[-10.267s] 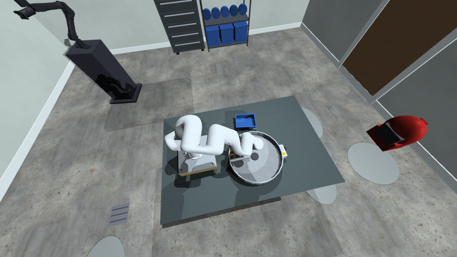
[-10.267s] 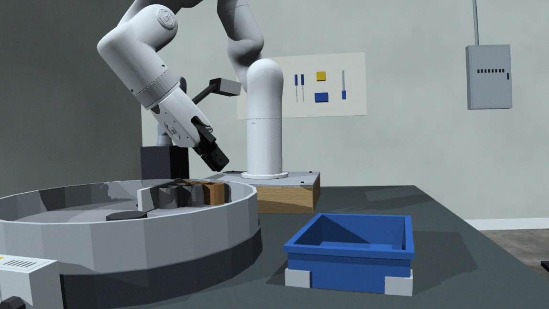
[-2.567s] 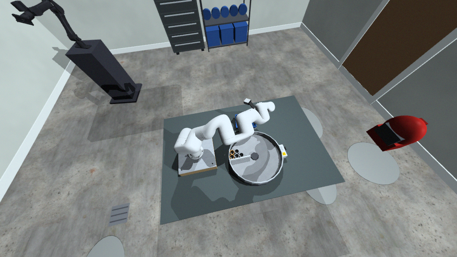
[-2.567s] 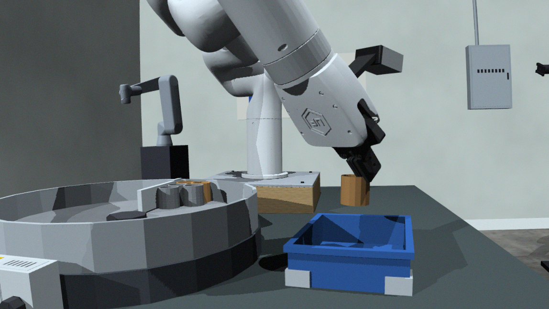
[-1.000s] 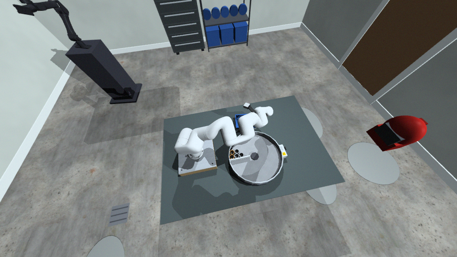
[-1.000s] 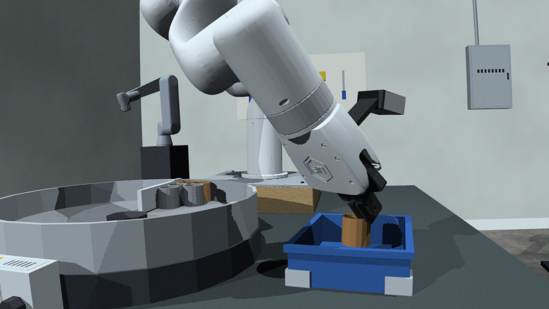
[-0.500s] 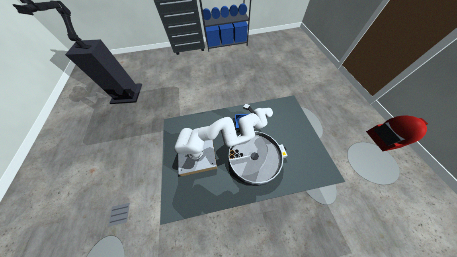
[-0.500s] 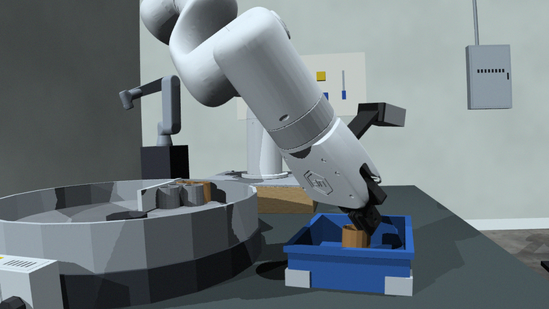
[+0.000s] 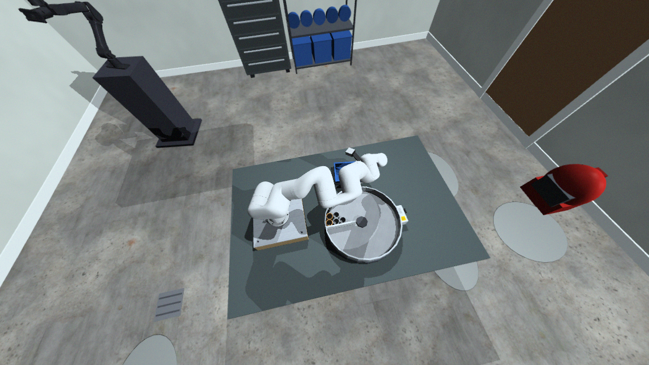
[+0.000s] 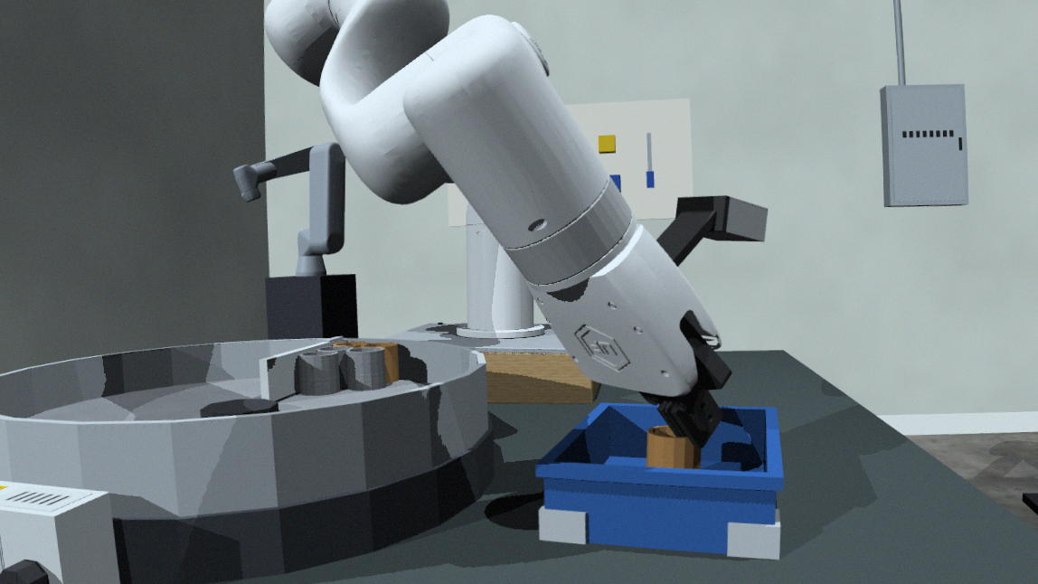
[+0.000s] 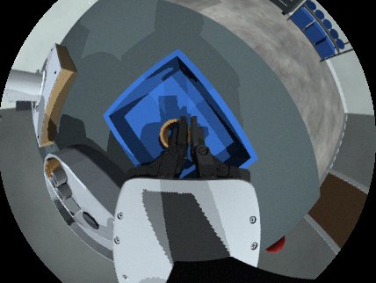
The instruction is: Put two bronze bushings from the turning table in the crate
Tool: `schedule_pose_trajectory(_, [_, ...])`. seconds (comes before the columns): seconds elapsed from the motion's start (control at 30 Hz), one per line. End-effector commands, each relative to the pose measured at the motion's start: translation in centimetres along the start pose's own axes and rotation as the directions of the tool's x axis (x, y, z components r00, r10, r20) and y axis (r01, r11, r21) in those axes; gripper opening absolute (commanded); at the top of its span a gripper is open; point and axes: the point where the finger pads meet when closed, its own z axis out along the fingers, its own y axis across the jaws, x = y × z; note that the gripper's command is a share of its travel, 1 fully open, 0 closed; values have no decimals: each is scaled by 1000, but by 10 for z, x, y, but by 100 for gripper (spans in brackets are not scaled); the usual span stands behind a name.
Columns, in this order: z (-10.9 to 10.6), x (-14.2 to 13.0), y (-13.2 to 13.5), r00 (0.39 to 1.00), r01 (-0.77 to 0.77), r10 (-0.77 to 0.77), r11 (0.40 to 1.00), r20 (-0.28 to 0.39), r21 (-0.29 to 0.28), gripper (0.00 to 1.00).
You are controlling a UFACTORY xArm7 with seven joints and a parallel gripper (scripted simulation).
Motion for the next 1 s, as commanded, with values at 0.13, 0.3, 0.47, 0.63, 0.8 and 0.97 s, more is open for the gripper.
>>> schedule_pose_trajectory(0.13, [-2,1,1,1000,2,-2,1000,2,-3,0])
schedule_pose_trajectory(0.3, [-1,0,1,1000,2,-2,1000,2,-3,0])
schedule_pose_trajectory(0.47, [0,-1,2,1000,2,-2,1000,2,-3,0])
schedule_pose_trajectory(0.63, [1,-2,2,1000,2,-2,1000,2,-3,0])
schedule_pose_trajectory(0.8, [2,-3,2,1000,2,-2,1000,2,-3,0])
schedule_pose_trajectory(0.97, [2,-3,2,1000,2,-2,1000,2,-3,0])
